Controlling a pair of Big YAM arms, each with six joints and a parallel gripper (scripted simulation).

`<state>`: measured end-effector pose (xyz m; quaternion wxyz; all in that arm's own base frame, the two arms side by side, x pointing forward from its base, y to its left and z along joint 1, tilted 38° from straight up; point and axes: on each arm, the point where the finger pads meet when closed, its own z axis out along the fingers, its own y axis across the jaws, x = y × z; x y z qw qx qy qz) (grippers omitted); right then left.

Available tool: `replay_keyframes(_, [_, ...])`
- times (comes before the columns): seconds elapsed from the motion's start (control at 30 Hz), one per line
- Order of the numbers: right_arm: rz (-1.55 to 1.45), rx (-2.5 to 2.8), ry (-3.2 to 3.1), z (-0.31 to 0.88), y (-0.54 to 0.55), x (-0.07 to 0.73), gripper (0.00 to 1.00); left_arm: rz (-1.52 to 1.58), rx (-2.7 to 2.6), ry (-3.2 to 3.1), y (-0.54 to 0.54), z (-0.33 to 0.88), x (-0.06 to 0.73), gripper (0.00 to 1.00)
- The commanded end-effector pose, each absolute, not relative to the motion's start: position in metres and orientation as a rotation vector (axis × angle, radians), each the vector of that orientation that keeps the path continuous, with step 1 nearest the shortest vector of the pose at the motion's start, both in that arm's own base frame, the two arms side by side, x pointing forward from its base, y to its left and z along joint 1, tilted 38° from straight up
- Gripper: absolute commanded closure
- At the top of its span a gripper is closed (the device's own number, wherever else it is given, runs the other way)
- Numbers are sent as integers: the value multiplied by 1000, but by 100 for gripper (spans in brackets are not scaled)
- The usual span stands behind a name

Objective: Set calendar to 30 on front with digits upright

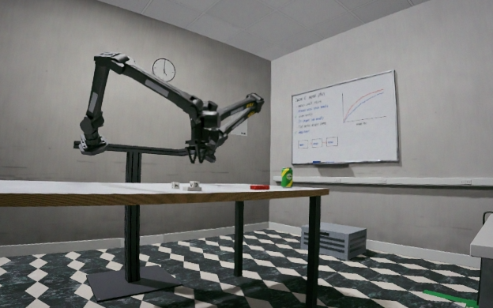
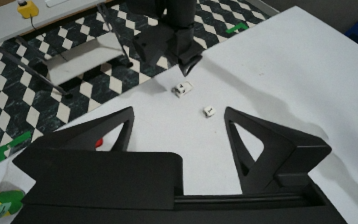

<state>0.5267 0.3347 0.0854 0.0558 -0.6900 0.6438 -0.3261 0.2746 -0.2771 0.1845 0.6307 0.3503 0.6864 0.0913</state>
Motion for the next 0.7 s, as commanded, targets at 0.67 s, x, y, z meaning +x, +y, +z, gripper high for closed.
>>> replay_keyframes(0.67, [-853,-1346,2342,55,318,510,47,207,801,1574,-280,185,275,0])
